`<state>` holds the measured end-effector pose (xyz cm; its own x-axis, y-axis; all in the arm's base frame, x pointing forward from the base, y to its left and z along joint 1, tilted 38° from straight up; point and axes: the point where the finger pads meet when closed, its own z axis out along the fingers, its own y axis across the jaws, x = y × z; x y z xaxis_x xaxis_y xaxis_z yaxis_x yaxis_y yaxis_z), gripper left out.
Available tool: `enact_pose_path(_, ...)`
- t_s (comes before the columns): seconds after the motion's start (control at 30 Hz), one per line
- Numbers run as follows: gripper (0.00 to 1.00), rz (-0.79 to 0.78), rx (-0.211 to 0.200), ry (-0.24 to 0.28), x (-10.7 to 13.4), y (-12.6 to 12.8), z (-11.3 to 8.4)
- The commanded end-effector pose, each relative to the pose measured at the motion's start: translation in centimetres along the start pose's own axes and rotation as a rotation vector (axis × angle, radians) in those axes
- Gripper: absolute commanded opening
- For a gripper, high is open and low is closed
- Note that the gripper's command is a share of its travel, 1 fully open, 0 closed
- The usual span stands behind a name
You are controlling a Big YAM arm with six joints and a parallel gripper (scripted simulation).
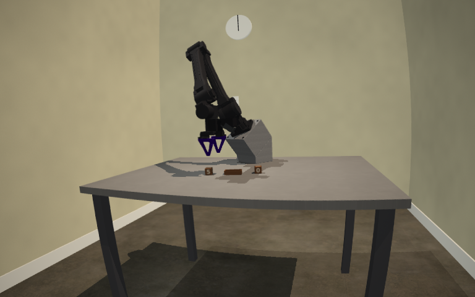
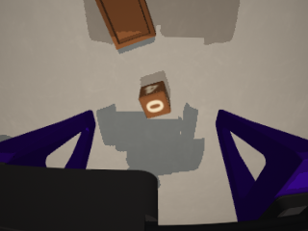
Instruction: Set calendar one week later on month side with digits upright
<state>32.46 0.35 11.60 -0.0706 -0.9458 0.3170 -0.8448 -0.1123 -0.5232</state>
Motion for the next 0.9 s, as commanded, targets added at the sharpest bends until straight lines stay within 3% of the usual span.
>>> enact_pose_path(0.0,1.00,-0.162,0.032,-0.013,1.0,-0.2,-0.4)
enact_pose_path(0.3,1.00,-0.301,0.043,0.002,2.9,-0.3,-0.6)
enact_pose_path(0.47,1.00,-0.328,0.045,-0.004,2.6,-0.3,-0.7)
enact_pose_path(0.5,0.46,-0.333,0.039,-0.006,2.5,-0.2,-0.5)
enact_pose_path(0.87,0.46,-0.333,0.037,-0.004,2.5,-0.1,-0.5)
